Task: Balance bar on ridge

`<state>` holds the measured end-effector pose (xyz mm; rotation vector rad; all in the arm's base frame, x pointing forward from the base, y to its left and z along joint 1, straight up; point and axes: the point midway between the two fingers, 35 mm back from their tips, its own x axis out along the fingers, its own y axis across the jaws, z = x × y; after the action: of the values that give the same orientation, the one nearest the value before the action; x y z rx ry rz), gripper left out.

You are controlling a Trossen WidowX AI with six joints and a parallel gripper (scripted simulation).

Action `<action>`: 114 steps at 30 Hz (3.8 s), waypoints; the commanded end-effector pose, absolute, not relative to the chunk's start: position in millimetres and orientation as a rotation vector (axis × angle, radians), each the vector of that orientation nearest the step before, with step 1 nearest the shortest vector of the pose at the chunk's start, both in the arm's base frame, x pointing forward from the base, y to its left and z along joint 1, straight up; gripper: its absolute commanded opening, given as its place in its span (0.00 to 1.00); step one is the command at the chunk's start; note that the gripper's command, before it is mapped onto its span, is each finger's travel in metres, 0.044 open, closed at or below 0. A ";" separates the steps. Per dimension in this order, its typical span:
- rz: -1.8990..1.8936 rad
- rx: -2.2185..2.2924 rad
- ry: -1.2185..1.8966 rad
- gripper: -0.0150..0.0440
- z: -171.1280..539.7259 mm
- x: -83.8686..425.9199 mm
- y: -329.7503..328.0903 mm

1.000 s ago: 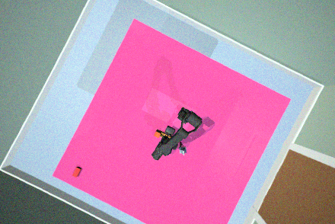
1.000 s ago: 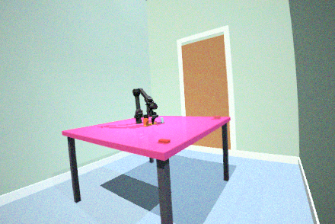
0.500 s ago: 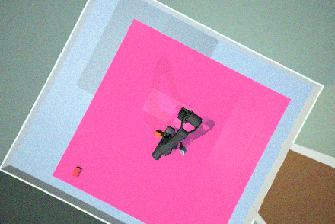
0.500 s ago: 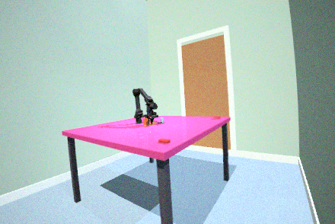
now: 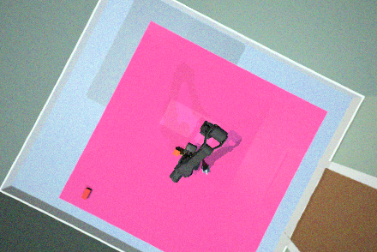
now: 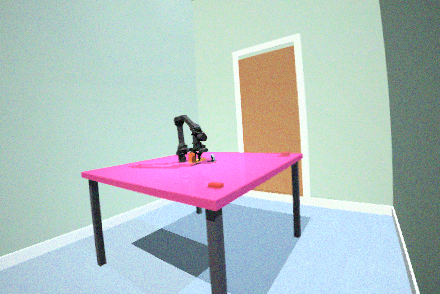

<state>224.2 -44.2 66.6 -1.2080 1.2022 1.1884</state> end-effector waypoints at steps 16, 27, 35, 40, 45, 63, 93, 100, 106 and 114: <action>1.182 -1.218 1.197 0.25 117.9 225.6 -44.9; 1.183 -1.219 1.197 0.25 146.2 221.1 -44.1; 1.195 -1.231 1.190 0.25 155.4 221.6 -39.7; 1.232 -1.268 1.164 0.25 156.4 229.8 -25.6; 1.269 -1.305 1.137 0.25 157.3 237.0 -10.5; 1.401 -1.435 1.033 0.25 159.1 252.6 50.6; 1.584 -1.611 0.865 0.25 157.4 236.3 144.5; 1.584 -1.611 0.865 0.25 147.1 236.6 146.5; 1.584 -1.611 0.865 0.25 137.2 236.8 146.0; 1.584 -1.611 0.865 0.25 124.1 236.6 145.0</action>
<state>237.0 145.9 130.6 -1.6133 0.8587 1.5855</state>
